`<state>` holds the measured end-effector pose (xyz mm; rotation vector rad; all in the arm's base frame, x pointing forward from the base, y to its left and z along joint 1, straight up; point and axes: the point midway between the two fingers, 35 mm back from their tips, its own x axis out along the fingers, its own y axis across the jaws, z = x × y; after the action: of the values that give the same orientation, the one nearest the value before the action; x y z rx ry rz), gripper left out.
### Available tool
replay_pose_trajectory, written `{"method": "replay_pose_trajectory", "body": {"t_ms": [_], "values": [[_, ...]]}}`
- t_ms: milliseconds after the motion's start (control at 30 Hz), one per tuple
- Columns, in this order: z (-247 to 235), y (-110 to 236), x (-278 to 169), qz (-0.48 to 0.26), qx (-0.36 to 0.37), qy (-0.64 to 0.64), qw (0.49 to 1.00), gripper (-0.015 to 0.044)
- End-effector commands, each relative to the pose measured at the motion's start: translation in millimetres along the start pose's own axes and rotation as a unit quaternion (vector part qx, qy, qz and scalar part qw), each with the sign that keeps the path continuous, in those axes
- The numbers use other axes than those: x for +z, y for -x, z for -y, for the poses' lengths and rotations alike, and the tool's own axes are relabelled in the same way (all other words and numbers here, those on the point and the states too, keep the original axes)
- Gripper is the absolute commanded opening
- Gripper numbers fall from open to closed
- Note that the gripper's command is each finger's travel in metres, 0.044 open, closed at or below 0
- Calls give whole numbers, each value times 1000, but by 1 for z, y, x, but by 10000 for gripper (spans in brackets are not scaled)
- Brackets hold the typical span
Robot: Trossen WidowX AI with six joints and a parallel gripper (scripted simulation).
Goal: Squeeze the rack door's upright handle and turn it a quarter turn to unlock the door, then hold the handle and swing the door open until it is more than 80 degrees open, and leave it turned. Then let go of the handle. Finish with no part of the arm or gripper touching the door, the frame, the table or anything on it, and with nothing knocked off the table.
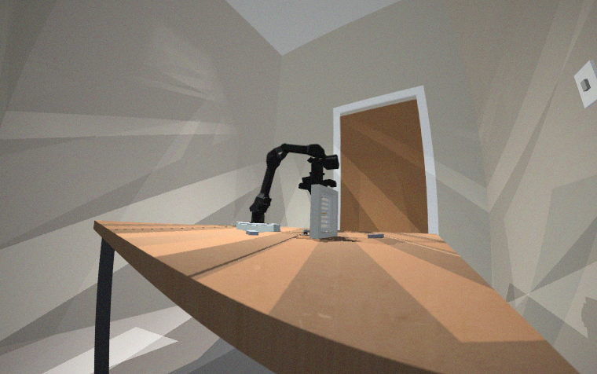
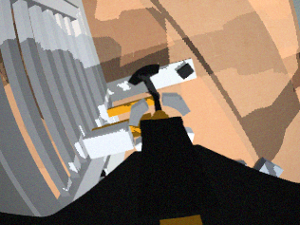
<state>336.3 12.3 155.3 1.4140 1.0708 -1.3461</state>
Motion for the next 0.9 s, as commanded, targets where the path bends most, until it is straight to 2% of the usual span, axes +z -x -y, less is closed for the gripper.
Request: {"method": "replay_pose_trajectory", "body": {"t_ms": [0, 333, 867], "values": [[0, 0, 1, 2, 0, 0, 1000, 79], [0, 0, 1, 2, 0, 0, 1000, 13], [8, 0, 6, 2, -1, 125, 992, 13]]}}
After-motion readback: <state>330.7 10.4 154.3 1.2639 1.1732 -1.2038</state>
